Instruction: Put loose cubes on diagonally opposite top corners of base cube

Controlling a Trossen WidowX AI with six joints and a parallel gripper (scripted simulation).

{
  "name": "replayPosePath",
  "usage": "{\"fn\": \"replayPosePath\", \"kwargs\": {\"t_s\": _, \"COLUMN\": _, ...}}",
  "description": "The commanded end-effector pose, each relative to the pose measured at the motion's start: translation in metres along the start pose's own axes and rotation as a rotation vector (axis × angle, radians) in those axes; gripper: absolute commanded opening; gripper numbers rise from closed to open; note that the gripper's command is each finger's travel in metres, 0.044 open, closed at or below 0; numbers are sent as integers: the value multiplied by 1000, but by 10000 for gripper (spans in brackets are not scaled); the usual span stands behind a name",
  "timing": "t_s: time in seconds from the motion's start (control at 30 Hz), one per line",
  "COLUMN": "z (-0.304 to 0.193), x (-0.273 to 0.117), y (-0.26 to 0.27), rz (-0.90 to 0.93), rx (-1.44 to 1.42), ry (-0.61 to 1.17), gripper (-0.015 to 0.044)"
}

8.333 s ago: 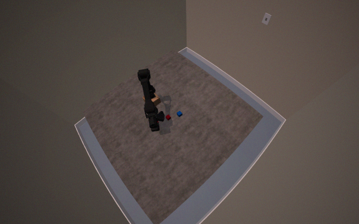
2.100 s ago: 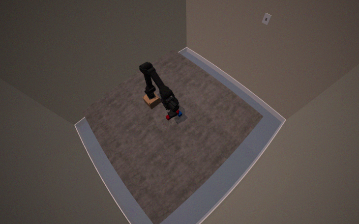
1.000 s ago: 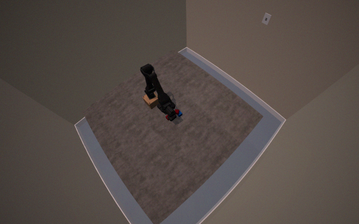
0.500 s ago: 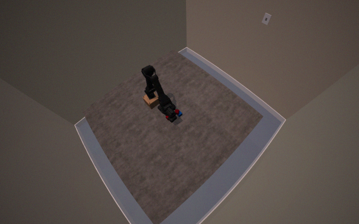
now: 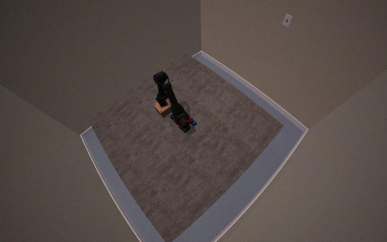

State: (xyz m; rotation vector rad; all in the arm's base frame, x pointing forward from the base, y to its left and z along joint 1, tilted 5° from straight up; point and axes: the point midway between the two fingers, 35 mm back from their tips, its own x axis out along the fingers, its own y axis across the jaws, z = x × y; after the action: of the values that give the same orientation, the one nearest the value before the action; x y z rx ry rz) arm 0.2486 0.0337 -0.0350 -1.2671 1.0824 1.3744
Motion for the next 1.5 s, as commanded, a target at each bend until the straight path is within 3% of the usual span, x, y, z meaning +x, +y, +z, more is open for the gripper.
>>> {"fn": "replayPosePath", "kwargs": {"t_s": 0.0, "z": 0, "x": 0, "y": 0, "rz": -2, "rx": 4, "ry": 2, "gripper": 105}}
{"fn": "replayPosePath", "kwargs": {"t_s": 1.2, "z": 0, "x": -107, "y": -1, "rz": -2, "rx": 4, "ry": 3, "gripper": 105}}
{"fn": "replayPosePath", "kwargs": {"t_s": 1.47, "z": 7, "x": -109, "y": -6, "rz": 0, "rx": 77, "ry": 2, "gripper": 105}}
